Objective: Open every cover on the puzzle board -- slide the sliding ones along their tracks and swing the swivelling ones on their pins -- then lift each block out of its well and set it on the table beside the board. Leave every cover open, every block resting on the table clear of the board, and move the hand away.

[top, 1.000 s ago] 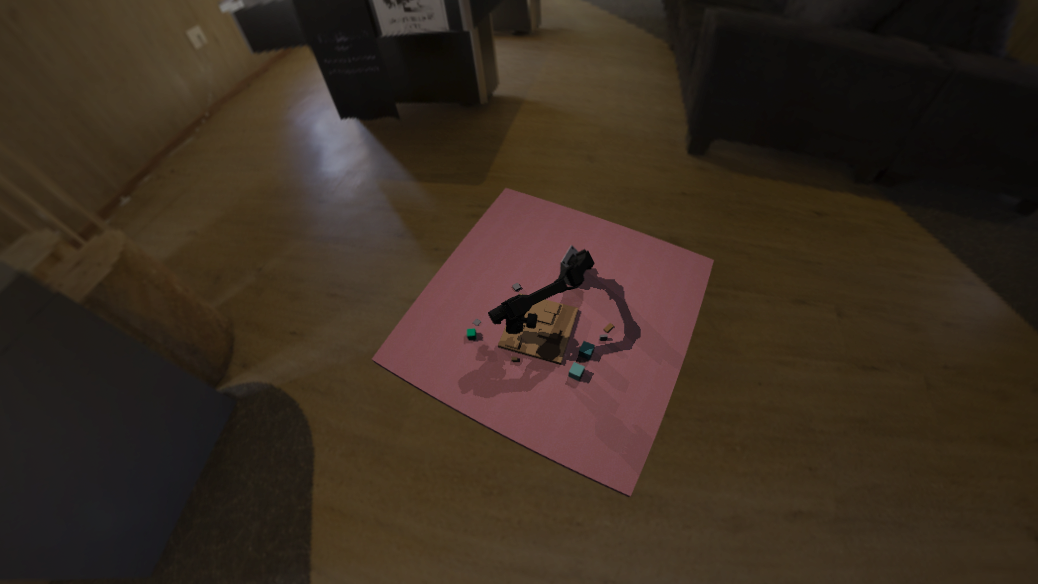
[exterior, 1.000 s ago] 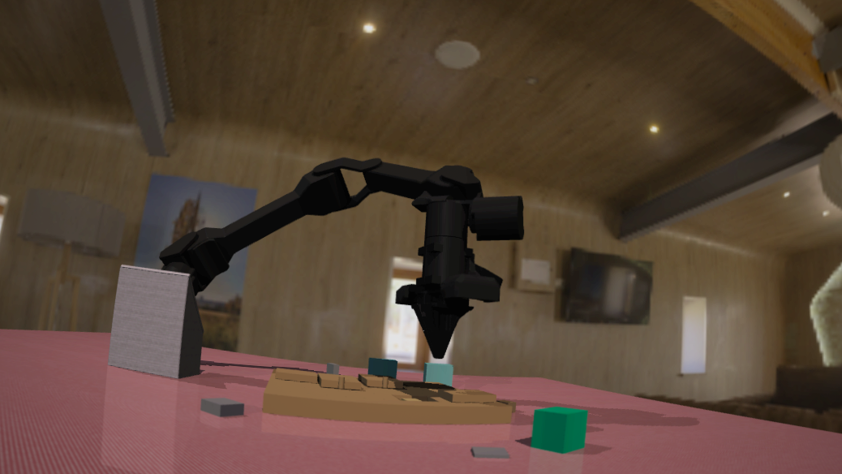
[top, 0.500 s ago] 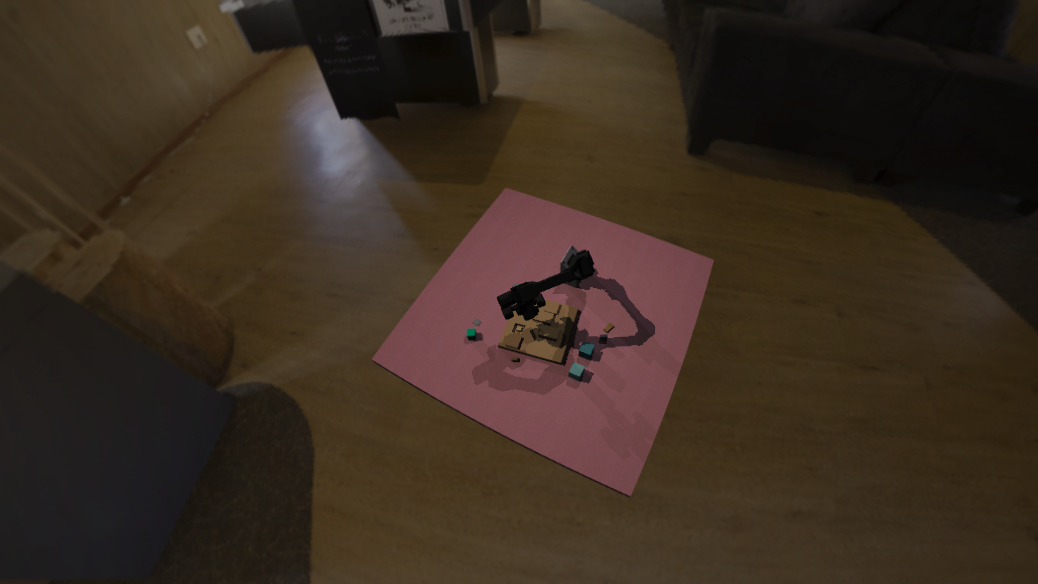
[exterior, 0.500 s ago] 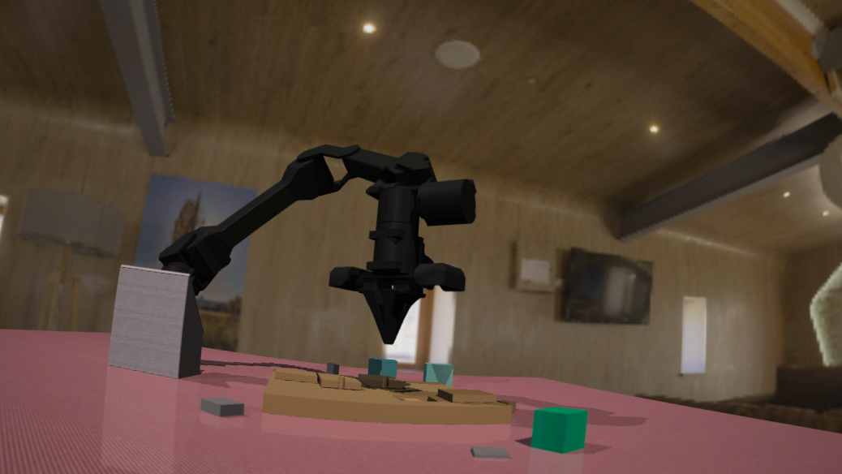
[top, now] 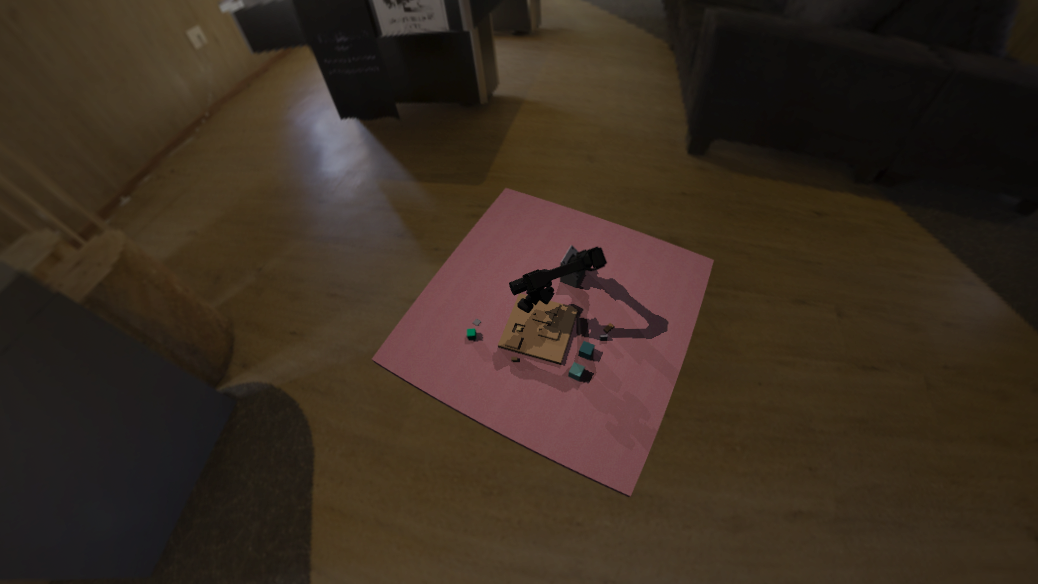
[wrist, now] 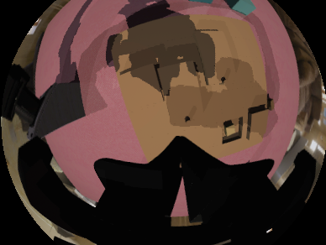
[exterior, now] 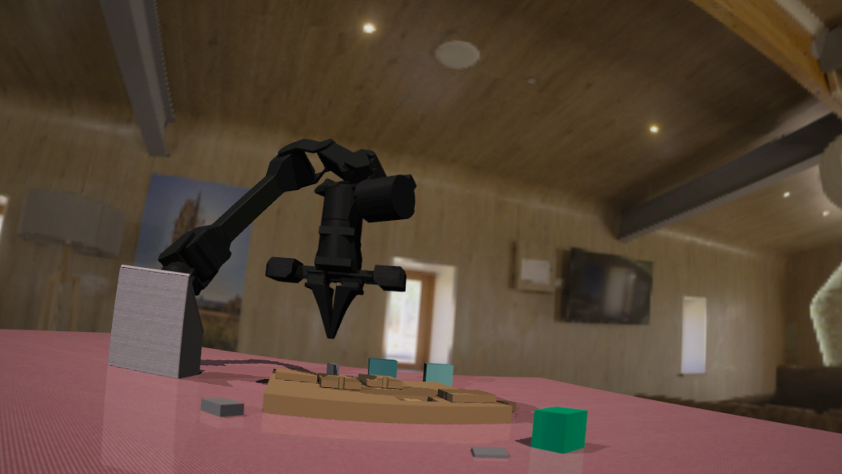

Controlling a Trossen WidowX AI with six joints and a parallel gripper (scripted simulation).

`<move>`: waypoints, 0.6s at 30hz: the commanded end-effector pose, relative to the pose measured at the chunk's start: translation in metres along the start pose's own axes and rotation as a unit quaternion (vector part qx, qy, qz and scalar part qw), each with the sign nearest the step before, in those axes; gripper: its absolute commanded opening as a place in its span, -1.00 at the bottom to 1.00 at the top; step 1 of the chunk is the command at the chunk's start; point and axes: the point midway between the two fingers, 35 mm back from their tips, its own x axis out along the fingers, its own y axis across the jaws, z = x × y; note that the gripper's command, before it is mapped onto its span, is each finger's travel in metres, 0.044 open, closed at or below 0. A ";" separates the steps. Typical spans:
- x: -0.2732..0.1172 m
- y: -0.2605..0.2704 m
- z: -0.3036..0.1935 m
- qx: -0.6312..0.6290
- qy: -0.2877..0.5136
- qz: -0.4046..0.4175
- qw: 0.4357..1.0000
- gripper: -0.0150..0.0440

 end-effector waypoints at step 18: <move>0.007 0.046 0.006 -0.146 -0.002 0.004 0.989 -0.49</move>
